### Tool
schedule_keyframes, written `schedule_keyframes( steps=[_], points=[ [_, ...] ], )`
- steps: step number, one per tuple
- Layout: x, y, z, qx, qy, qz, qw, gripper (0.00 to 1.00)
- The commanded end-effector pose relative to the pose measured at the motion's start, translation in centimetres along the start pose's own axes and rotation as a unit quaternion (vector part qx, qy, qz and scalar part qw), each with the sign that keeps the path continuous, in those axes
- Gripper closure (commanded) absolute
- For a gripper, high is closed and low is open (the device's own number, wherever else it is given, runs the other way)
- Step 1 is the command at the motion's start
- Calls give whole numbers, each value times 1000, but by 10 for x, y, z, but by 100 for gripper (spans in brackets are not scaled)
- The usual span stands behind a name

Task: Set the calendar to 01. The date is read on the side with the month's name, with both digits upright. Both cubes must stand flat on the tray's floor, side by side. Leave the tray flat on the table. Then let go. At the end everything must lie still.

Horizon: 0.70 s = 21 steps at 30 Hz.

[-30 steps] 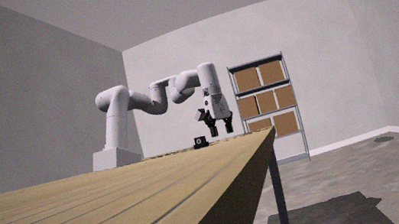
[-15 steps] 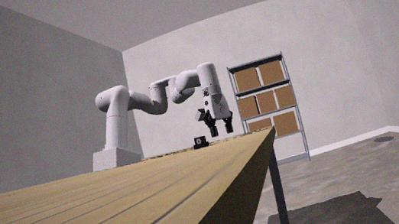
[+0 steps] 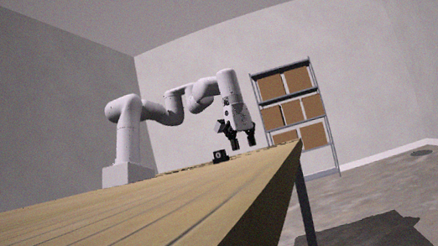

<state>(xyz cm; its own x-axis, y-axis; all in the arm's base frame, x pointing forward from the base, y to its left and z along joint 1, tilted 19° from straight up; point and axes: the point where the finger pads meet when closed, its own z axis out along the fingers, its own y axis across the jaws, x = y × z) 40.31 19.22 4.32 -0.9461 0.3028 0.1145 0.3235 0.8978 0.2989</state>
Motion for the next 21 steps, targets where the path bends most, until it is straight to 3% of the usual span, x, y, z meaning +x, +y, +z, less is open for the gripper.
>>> schedule_keyframes(
  steps=[1,16,21],
  points=[
    [-1,0,-2,-1,-2,0,1000,0],
    [-1,0,-2,-1,-2,0,1000,0],
    [-1,0,-11,-1,-2,0,1000,0]
  ],
)
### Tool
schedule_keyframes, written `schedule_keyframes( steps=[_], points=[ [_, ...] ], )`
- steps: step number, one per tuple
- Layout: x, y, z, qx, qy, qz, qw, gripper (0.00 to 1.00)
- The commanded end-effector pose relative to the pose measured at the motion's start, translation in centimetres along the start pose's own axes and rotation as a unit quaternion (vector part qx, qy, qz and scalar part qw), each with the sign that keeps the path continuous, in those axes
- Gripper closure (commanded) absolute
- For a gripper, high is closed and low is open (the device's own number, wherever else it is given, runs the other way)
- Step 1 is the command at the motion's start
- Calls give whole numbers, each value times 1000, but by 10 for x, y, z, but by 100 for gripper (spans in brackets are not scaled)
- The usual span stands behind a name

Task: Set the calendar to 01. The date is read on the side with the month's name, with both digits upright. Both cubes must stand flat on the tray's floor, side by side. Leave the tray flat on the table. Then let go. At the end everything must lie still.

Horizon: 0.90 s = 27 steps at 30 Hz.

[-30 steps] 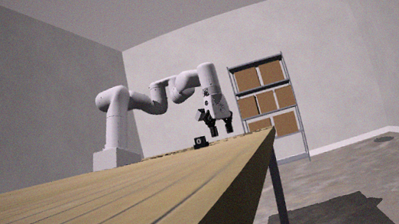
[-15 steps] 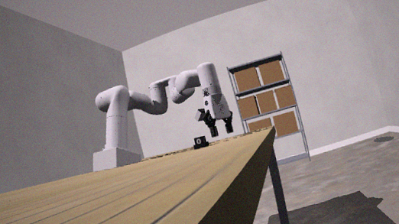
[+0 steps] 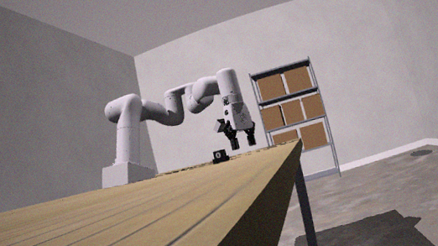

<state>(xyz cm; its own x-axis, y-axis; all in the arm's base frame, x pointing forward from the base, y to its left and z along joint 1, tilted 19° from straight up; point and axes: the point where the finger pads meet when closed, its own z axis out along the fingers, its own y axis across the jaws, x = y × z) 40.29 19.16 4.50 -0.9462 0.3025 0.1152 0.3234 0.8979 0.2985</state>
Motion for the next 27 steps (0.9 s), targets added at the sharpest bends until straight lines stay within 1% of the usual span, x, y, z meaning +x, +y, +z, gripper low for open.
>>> schedule_keyframes(
  steps=[1,2,4,8,13,15,19,21,22,24,27],
  points=[
    [-1,1,-13,-1,-2,0,1000,0],
    [-1,1,-16,-1,-2,0,1000,0],
    [-1,1,-16,-1,-2,0,1000,0],
    [-1,0,-27,-1,-2,0,1000,0],
    [-1,0,-29,-1,-2,5,1000,0],
    [-2,0,-29,-1,-2,27,1000,0],
    [-3,-2,-29,-2,-2,110,994,0],
    [-3,-2,-29,-2,-2,110,994,0],
    [-4,-3,-29,-2,-2,128,992,0],
    [-16,-16,-29,-2,-2,131,991,0],
    [-19,-19,-29,-2,-2,131,991,0]
  ],
)
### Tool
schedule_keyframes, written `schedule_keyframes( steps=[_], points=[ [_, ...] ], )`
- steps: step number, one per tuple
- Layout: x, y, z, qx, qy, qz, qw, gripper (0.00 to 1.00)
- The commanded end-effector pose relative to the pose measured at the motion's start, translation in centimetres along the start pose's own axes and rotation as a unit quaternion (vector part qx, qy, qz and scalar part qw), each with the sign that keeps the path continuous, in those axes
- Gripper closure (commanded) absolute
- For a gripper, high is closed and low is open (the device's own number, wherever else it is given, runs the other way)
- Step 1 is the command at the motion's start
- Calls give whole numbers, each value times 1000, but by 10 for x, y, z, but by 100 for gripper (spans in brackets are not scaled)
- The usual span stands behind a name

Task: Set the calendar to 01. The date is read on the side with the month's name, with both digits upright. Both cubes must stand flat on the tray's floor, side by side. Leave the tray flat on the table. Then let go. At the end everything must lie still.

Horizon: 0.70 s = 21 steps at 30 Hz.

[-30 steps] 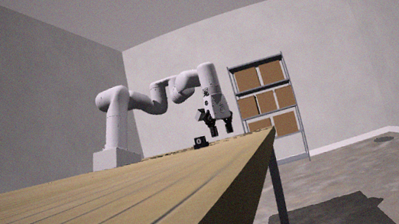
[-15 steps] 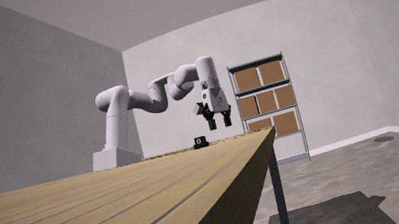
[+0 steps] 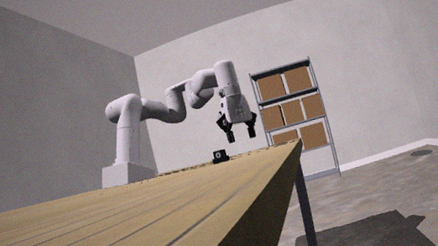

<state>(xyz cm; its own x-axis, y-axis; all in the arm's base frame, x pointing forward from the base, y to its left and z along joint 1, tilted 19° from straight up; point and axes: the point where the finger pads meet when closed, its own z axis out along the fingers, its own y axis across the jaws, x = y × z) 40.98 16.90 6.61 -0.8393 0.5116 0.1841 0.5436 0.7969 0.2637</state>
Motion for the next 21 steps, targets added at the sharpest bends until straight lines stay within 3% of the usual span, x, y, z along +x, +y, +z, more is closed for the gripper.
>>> schedule_keyframes(
  steps=[1,8,17,21],
  points=[
    [-9,-5,-2,-1,-1,13,1000,0],
    [-13,-7,-2,-1,-1,131,991,0],
    [-31,-20,-2,-1,-1,143,990,0],
    [-33,-21,-2,-1,-1,203,979,0]
  ],
)
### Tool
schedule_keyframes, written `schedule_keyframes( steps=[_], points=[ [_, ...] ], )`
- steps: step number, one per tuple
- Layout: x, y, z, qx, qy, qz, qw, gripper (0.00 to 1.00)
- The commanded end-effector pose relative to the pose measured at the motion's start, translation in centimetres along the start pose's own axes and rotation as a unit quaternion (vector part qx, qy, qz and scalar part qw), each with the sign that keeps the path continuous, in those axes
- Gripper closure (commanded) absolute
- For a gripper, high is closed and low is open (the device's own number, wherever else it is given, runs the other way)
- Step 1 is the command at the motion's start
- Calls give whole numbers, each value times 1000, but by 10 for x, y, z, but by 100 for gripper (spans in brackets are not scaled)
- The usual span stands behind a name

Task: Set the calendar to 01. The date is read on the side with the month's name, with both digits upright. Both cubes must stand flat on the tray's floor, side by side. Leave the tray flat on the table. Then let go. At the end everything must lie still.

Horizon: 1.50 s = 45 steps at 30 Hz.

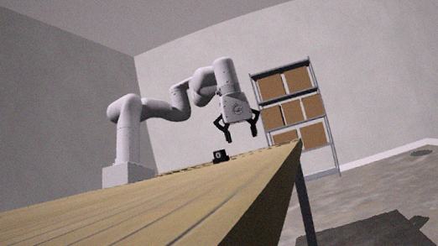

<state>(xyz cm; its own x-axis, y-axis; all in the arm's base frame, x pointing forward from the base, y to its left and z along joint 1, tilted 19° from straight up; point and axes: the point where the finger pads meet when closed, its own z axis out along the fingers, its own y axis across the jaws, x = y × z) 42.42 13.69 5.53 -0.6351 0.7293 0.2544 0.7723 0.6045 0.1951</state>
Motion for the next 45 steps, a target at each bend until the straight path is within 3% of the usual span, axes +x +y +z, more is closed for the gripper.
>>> schedule_keyframes(
  steps=[1,3,13,19,22,28,35,39,45],
  points=[
    [-3,0,-1,-1,-1,73,997,0],
    [-4,0,-1,-1,-1,108,994,0],
    [-26,-6,-1,-1,-1,129,992,0],
    [-30,-7,-1,-1,0,237,972,0],
    [-47,-12,-1,-1,0,245,970,0],
    [-51,-13,-1,-1,0,249,969,0],
    [-55,-14,-1,-1,0,361,933,0],
    [-76,-20,-1,-1,0,369,929,0],
    [-77,-20,-1,-1,0,381,925,0]
  ],
)
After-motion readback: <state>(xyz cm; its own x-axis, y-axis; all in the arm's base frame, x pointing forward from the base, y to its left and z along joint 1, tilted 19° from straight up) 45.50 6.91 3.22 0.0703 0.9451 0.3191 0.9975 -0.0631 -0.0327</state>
